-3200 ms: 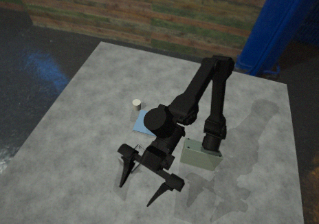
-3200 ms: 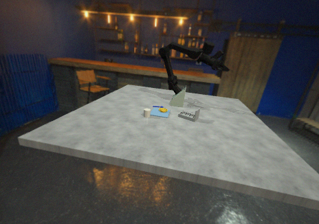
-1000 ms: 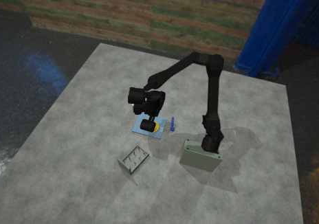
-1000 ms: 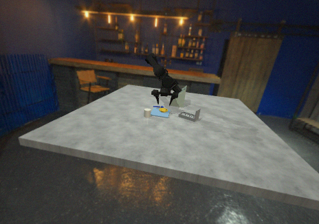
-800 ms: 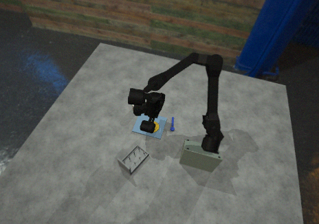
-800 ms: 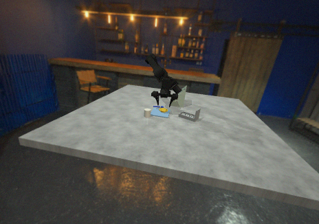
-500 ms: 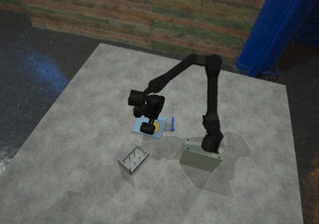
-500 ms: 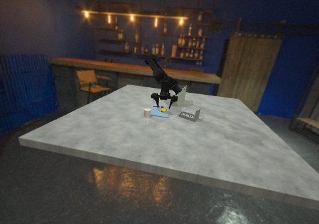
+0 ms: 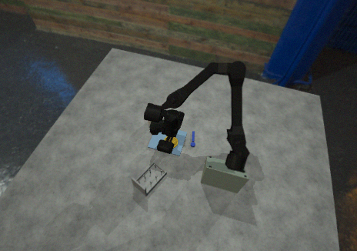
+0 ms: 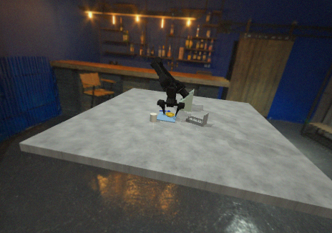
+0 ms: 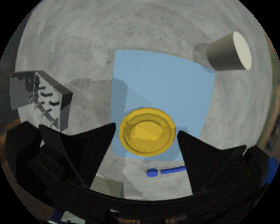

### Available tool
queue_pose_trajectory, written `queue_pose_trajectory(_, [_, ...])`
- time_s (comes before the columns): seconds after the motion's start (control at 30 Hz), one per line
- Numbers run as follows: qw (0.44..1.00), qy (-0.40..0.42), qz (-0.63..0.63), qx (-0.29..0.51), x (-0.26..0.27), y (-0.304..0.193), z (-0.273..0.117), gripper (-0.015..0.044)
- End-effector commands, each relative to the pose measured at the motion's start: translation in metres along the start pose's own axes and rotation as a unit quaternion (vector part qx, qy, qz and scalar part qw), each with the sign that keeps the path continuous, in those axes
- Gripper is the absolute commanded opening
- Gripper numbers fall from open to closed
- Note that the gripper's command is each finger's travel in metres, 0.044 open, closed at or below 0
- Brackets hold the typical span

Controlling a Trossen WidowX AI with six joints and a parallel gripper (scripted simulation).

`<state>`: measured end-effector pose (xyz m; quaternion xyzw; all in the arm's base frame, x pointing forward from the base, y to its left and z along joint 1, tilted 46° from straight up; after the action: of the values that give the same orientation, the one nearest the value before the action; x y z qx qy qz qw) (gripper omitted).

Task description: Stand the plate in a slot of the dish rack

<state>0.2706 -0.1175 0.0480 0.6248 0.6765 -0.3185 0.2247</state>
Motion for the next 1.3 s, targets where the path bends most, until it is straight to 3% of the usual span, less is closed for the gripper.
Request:
queue_pose_trajectory(0.0, [1.000, -0.002, -0.006, 0.003, 0.001, -0.002, 0.003, 0.0380])
queue_pose_trajectory(0.53, [1.000, -0.002, -0.006, 0.003, 0.001, -0.002, 0.003, 0.0294])
queue_pose_trajectory(0.9, [1.000, 0.006, -0.007, 0.000, 0.003, 0.010, -0.036, 0.0006])
queue_pose_trajectory(1.27, [1.000, 0.009, -0.007, -0.001, 0.005, 0.017, -0.087, 0.0000])
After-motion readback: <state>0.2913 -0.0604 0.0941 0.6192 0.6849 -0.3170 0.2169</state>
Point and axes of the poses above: the point midway between the two fingers, 35 mm back from their tips, its own z axis out along the fingers, its own x axis across the jaws, y = z × x, the point moved 3 cm from there along -z, back along the fingers, and after that the axes turned 14 degrees about -z, right-handed, at the moved point
